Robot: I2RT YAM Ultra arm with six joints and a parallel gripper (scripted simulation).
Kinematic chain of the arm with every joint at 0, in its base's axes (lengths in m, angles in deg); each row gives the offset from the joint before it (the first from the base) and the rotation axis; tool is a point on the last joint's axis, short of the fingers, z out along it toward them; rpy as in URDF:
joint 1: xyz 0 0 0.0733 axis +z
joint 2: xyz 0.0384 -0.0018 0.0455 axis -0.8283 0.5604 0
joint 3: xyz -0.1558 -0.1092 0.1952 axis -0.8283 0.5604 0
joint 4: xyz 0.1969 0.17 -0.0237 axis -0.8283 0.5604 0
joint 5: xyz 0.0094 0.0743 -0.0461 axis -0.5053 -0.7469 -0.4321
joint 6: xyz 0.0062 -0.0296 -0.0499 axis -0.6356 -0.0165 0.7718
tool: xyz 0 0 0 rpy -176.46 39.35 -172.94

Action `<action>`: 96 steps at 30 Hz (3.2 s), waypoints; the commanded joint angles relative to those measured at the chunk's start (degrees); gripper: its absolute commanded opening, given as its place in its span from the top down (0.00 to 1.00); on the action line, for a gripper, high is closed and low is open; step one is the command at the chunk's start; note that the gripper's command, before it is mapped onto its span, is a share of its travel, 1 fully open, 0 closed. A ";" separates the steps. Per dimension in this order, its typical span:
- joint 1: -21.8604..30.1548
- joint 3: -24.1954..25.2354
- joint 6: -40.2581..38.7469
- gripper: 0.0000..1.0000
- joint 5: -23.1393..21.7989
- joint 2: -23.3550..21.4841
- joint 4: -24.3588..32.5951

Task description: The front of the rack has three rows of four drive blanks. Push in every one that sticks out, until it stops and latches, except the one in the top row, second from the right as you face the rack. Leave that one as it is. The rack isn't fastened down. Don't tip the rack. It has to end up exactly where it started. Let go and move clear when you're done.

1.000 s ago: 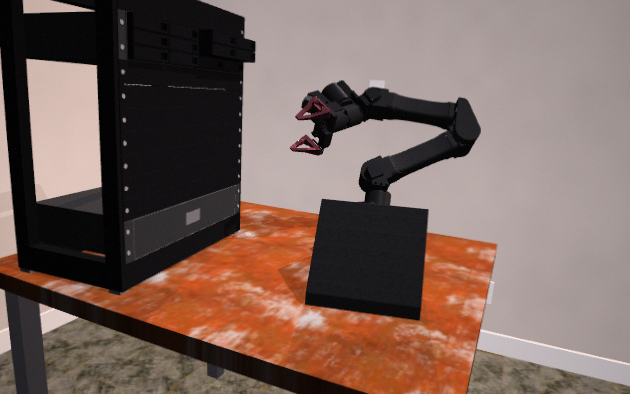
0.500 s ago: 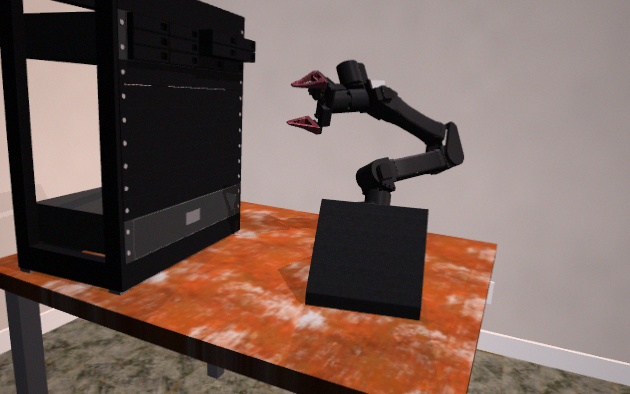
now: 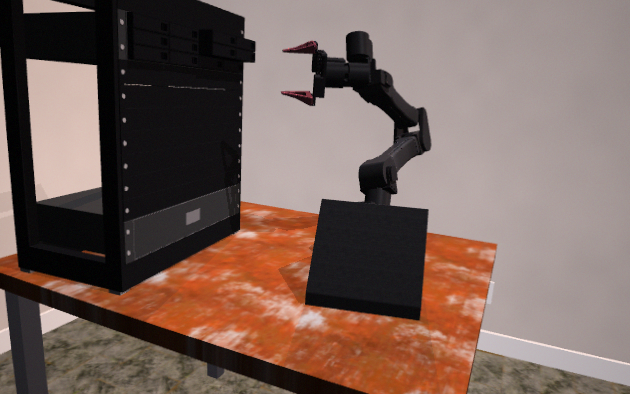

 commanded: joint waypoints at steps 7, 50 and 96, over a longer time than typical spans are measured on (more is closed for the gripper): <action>5.44 -2.77 -1.75 0.00 21.80 10.89 -18.52; 7.94 -0.46 17.15 0.00 29.73 18.04 -52.69; 13.97 1.52 30.44 0.00 34.64 21.25 -69.48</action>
